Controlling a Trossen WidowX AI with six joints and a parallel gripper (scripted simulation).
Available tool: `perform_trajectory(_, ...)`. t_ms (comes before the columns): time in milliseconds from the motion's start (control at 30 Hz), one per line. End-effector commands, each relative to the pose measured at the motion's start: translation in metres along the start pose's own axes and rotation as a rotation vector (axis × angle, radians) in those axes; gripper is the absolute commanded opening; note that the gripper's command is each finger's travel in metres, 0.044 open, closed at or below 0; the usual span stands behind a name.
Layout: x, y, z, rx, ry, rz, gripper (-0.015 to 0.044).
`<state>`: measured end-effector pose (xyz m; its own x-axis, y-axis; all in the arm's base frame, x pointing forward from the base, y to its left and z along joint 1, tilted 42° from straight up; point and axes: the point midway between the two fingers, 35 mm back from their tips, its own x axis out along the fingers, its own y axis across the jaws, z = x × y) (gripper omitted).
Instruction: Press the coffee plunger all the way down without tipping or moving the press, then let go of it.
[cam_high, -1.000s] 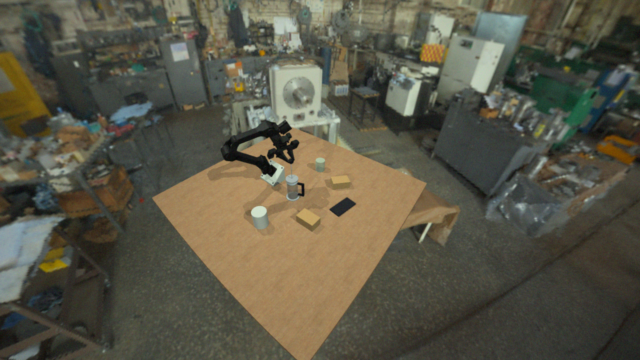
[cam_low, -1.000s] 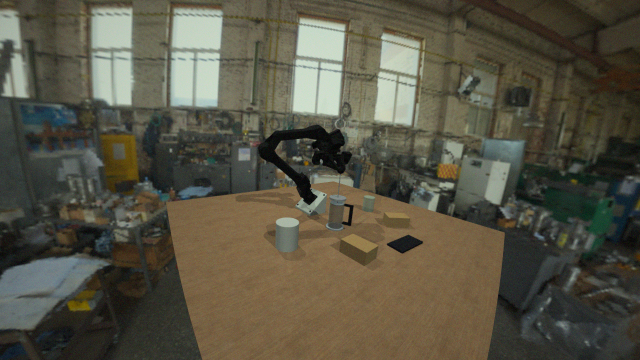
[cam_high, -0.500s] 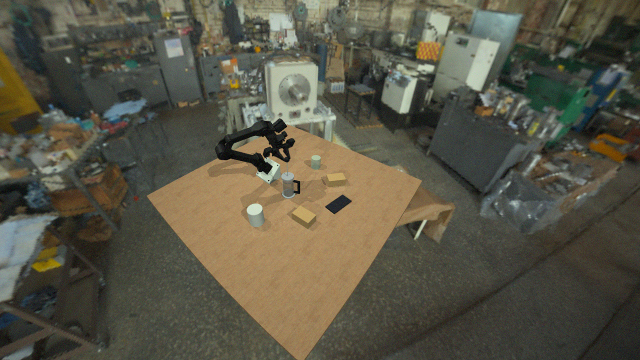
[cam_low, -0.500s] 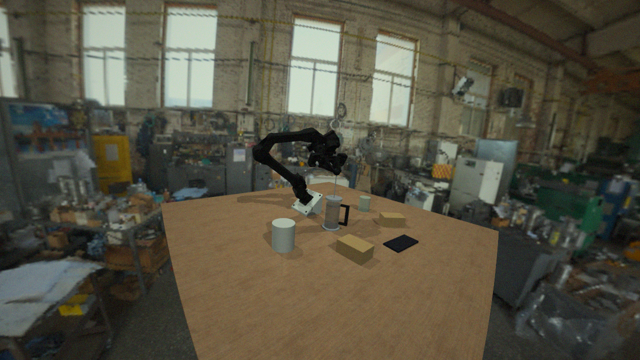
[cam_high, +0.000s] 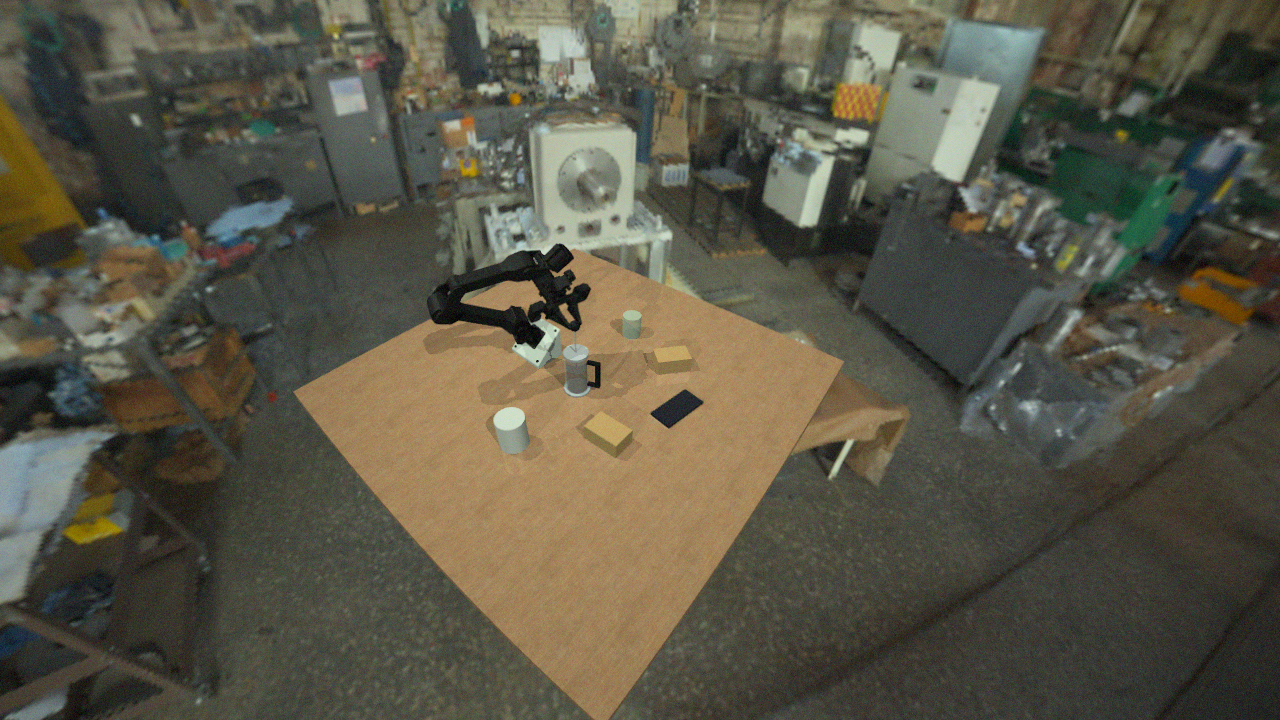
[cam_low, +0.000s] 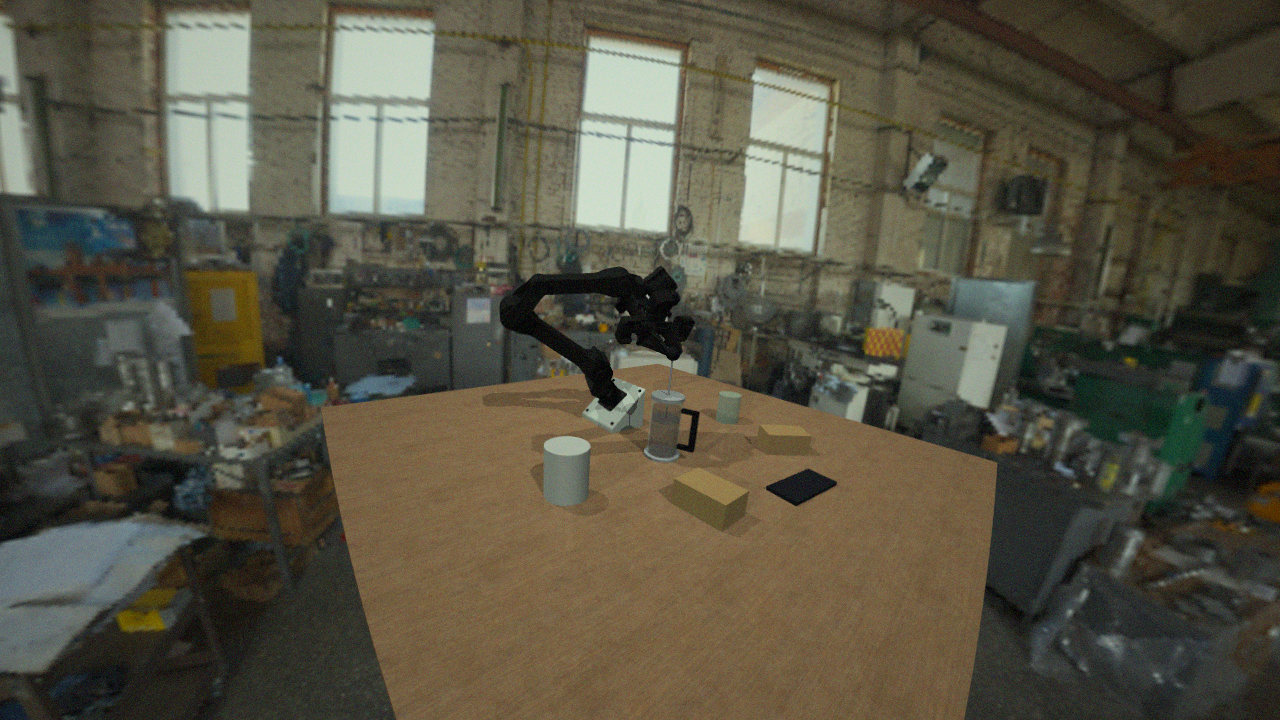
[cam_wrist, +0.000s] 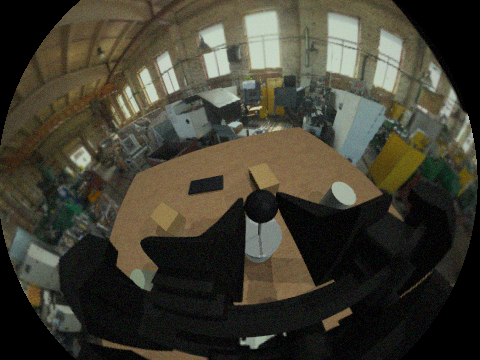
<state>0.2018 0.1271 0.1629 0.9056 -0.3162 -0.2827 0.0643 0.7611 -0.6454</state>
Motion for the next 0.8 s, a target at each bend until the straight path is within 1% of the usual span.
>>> perform_trajectory(0,0.008,0.001,-0.015,-0.007,0.03,0.003,0.0125)
perform_trajectory(767,0.027,0.0,-0.046,-0.008,0.025,0.001,0.0125)
